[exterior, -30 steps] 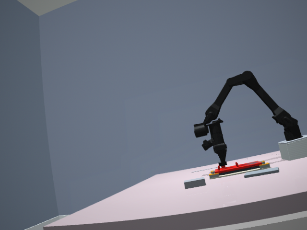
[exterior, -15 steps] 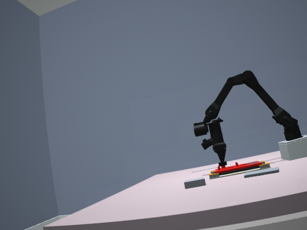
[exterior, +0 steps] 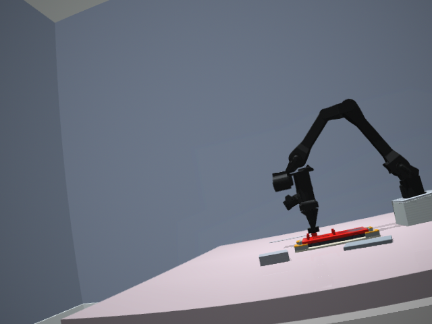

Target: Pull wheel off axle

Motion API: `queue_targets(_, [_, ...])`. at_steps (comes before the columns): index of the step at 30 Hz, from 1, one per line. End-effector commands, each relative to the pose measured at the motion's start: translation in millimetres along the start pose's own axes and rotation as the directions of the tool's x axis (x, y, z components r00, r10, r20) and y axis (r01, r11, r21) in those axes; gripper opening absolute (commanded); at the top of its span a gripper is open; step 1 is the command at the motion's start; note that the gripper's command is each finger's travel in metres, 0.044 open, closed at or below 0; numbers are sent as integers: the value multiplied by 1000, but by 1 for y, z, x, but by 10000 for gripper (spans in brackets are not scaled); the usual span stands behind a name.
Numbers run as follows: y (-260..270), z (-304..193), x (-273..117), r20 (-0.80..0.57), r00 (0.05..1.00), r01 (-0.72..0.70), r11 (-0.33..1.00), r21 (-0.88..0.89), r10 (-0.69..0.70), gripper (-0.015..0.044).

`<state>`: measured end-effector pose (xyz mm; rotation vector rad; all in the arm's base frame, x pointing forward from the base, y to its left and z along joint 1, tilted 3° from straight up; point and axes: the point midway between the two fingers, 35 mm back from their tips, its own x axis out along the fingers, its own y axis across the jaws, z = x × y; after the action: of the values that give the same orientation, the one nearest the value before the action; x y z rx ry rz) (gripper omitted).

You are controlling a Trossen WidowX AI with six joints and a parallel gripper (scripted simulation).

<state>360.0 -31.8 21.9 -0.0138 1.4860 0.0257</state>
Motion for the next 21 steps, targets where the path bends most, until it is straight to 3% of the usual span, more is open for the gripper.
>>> queue_targets(1, [0, 0, -2, -2, 1000, 0, 1000, 1, 0, 0])
queue_targets(21, [0, 0, -9, 0, 1000, 0, 1000, 1, 0, 0])
